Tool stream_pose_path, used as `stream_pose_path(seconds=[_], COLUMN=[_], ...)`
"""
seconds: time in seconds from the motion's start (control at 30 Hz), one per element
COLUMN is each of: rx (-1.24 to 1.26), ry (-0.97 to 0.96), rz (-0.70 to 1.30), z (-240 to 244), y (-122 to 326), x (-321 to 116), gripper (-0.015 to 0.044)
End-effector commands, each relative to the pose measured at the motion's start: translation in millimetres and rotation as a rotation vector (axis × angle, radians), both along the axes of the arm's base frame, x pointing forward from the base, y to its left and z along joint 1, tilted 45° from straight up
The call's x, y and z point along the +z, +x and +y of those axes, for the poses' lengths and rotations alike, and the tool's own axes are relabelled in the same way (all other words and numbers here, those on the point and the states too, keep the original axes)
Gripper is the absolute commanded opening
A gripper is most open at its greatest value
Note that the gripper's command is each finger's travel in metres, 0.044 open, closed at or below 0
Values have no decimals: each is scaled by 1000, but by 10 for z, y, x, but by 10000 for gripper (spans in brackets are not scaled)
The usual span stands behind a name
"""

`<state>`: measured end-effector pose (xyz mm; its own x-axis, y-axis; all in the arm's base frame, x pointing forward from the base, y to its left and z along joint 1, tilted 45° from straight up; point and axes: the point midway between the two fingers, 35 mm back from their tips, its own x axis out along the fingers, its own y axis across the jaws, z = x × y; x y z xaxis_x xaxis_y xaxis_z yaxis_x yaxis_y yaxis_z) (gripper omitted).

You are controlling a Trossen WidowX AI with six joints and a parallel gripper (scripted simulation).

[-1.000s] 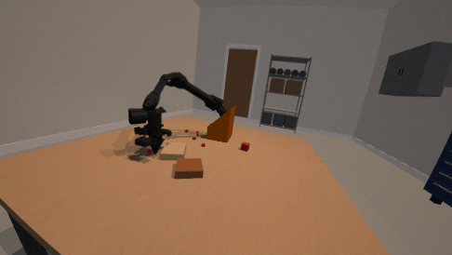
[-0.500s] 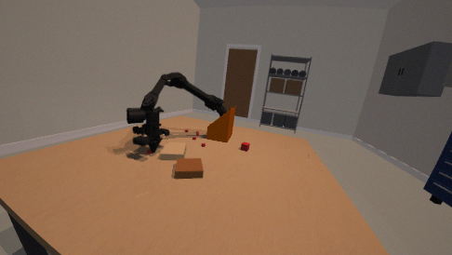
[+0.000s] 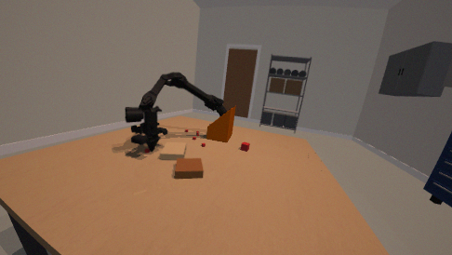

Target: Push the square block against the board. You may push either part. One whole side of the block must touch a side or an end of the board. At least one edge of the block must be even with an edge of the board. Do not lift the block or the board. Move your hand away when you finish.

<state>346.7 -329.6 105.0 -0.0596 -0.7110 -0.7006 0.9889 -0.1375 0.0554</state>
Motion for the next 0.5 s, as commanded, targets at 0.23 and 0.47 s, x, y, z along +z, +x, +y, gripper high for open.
stream_pose_path(seconds=[0.23, 0.47], rx=[5, 5], ry=[-1, -2], rz=[-3, -3], z=[-73, -122], y=[-71, -123], x=[113, 171], gripper=[0, 0])
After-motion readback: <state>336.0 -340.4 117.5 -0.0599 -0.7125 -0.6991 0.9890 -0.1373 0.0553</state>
